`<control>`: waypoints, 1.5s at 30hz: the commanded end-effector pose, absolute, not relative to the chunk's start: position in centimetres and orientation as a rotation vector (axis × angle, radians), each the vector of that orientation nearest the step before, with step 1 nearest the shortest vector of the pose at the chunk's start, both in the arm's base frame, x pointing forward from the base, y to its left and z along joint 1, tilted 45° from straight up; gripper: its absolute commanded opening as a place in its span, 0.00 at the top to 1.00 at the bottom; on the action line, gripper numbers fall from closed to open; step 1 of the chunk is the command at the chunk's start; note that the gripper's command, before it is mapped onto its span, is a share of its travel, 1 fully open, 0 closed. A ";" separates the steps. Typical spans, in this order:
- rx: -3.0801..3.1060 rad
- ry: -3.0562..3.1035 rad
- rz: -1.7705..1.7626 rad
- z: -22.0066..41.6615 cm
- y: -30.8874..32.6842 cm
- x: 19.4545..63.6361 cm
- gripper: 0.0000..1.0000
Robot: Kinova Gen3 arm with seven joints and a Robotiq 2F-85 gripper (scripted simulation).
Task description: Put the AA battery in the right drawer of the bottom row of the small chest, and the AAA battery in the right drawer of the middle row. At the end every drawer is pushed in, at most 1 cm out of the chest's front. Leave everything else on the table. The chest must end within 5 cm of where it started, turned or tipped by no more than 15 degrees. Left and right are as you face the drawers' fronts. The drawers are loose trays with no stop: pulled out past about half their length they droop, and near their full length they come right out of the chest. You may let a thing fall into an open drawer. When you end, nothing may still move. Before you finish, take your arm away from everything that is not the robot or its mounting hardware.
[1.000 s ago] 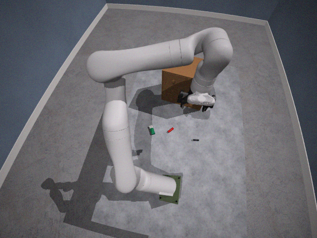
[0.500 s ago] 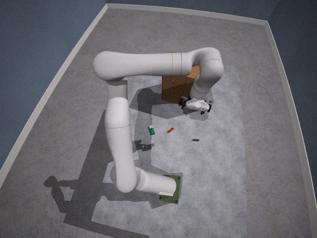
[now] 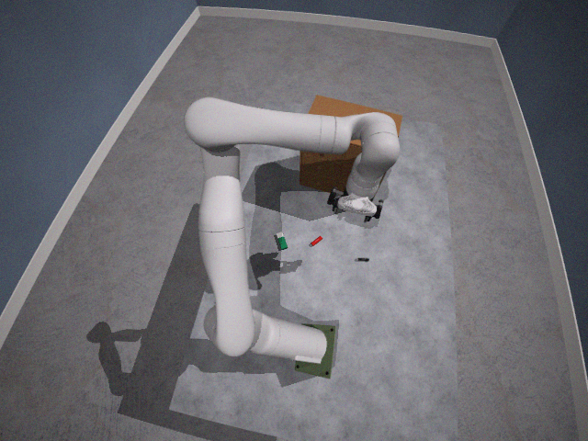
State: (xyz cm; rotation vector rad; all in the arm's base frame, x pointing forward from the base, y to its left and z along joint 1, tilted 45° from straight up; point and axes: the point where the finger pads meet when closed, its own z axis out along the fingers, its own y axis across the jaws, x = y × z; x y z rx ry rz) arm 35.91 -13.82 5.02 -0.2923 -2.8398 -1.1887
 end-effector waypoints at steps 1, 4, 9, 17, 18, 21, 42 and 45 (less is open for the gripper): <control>-0.294 -2.842 -1.188 5.0 -13.9 35.9 0.00; -0.297 -2.846 -1.189 5.0 -13.8 35.9 0.00; -0.301 -2.851 -1.191 5.0 -13.8 36.0 0.00; -0.322 -2.877 -1.196 4.8 -13.7 36.2 0.00; -0.326 -2.882 -1.197 4.7 -13.6 36.2 0.00; -0.338 -2.897 -1.201 4.6 -13.5 36.4 0.00; -0.450 -3.025 -1.228 3.6 -12.8 37.4 0.00; -0.476 -3.053 -1.233 3.4 -12.7 37.6 0.00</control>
